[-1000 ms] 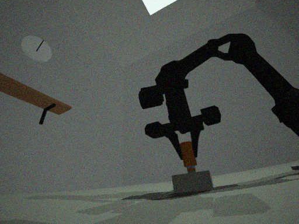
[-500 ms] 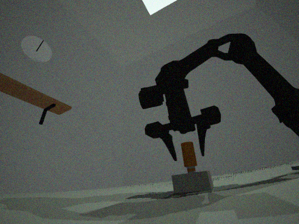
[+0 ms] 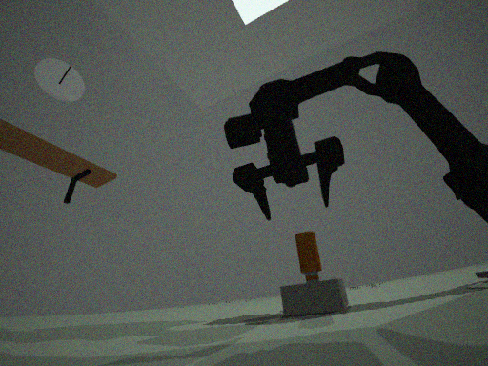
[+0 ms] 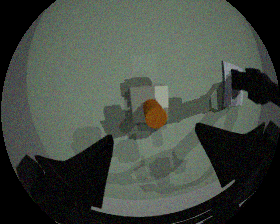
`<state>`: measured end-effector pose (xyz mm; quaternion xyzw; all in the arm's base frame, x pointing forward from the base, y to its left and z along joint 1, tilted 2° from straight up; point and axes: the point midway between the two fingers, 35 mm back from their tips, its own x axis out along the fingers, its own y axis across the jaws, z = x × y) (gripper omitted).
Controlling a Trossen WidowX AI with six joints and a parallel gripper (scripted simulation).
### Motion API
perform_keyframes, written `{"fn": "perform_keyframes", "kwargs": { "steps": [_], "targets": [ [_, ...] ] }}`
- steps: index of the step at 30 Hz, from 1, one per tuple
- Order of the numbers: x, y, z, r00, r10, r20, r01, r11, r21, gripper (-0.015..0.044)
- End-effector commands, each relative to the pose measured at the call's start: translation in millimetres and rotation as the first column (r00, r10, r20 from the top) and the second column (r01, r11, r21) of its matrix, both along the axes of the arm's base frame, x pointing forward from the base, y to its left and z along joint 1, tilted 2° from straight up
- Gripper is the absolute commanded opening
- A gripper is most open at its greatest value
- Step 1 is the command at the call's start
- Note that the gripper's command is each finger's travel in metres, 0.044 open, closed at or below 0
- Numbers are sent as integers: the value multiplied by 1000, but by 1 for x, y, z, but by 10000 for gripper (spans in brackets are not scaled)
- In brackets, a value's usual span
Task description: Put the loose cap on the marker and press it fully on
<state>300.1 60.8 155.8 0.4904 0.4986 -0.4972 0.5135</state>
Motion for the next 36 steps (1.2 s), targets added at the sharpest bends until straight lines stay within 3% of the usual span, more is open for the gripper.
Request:
{"fn": "perform_keyframes", "kwargs": {
  "steps": [1, 3, 5, 9, 14, 18, 20, 36],
  "targets": [
    [-3, 0, 8, 1000, -4, -6, 4, 1000, -1, 440],
    [-3, 0, 8, 998, 58, -7, -58, 998, -1, 387],
    [-3, 0, 7, 973, 230, -11, -230, 973, -1, 335],
    [-3, -1, 4, 815, 579, -19, -579, 816, 2, 230],
    [-4, -1, 2, 454, 890, -25, -891, 455, 10, 99],
    [-5, -2, -1, 105, 994, -28, -994, 105, 17, 0],
    [-5, -2, -1, 43, 999, -28, -999, 44, 18, 0],
    [-5, -2, -3, 43, 999, -28, -999, 44, 18, 0]
  ]
}}
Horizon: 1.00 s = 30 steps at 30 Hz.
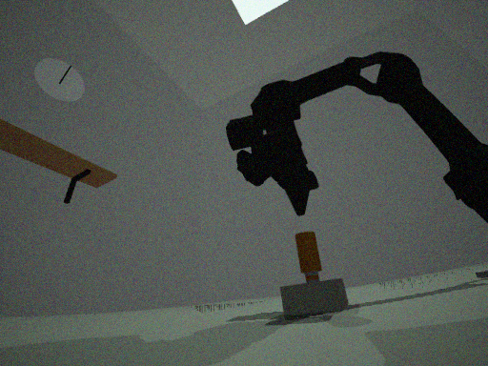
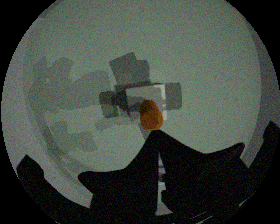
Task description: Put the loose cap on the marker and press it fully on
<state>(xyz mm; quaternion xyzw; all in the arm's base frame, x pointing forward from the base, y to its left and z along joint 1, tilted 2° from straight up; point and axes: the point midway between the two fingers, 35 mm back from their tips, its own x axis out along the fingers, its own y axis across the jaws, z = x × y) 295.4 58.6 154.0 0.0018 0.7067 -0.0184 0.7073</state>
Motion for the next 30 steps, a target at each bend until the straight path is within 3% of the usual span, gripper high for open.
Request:
{"fn": "perform_keyframes", "kwargs": {
  "steps": [1, 30],
  "targets": [
    [0, 0, -2, 1000, 10, 2, -10, 1000, 4, 0],
    [2, 0, -35, 1000, 5, 11, -5, 1000, 2, 0]
  ]
}}
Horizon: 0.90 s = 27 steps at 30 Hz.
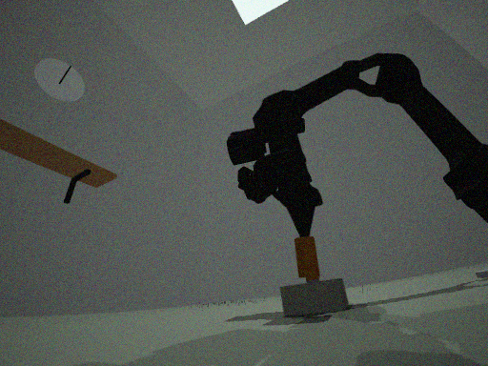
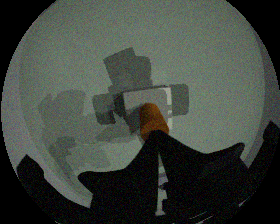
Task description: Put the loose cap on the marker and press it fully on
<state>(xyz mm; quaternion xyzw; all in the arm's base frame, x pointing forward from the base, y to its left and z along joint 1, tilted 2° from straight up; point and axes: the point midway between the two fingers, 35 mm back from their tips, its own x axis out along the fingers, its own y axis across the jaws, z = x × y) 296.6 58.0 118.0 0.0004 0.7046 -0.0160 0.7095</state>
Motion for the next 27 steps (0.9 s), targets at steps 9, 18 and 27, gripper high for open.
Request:
{"fn": "perform_keyframes", "kwargs": {
  "steps": [9, 18, 27],
  "targets": [
    [3, 1, 29, 1000, 1, 4, -1, 1000, 1, 0],
    [-2, 2, 90, 1000, 4, 1, -4, 1000, 0, 0],
    [-2, 2, 90, 1000, 4, 1, -4, 1000, 0, 236]
  ]
}}
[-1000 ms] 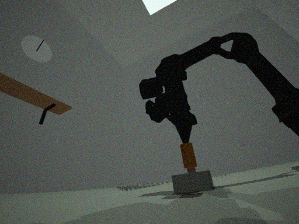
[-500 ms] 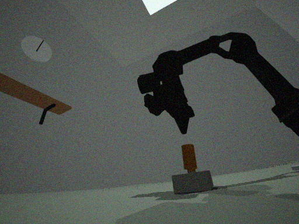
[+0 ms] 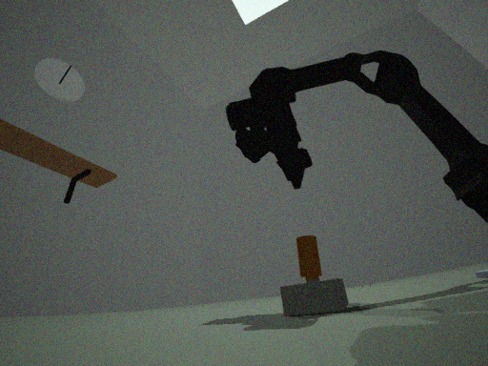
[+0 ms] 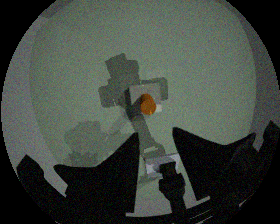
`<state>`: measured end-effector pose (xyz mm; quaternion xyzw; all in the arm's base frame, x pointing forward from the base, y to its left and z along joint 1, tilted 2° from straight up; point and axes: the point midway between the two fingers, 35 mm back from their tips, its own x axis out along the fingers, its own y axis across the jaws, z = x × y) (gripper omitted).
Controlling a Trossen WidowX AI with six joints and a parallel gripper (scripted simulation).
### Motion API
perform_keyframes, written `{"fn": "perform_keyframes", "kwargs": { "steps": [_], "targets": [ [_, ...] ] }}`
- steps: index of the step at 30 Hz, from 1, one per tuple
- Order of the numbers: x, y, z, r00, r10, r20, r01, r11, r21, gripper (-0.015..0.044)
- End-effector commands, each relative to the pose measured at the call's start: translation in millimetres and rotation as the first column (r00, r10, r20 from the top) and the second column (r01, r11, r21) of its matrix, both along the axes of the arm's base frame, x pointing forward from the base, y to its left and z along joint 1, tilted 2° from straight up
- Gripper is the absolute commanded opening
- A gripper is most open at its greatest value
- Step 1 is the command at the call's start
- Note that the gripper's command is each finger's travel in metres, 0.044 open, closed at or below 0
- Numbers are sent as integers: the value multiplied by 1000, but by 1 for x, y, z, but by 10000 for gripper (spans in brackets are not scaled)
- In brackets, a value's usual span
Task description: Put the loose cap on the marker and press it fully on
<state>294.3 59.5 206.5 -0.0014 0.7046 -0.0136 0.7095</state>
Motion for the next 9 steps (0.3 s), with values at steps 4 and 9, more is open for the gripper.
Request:
{"fn": "perform_keyframes", "kwargs": {
  "steps": [4, 9],
  "targets": [
    [0, 0, 1, 1000, -2, 1, 2, 1000, -1, 341],
    [0, 0, 1, 1000, -2, 1, 2, 1000, -1, 440]
  ]
}}
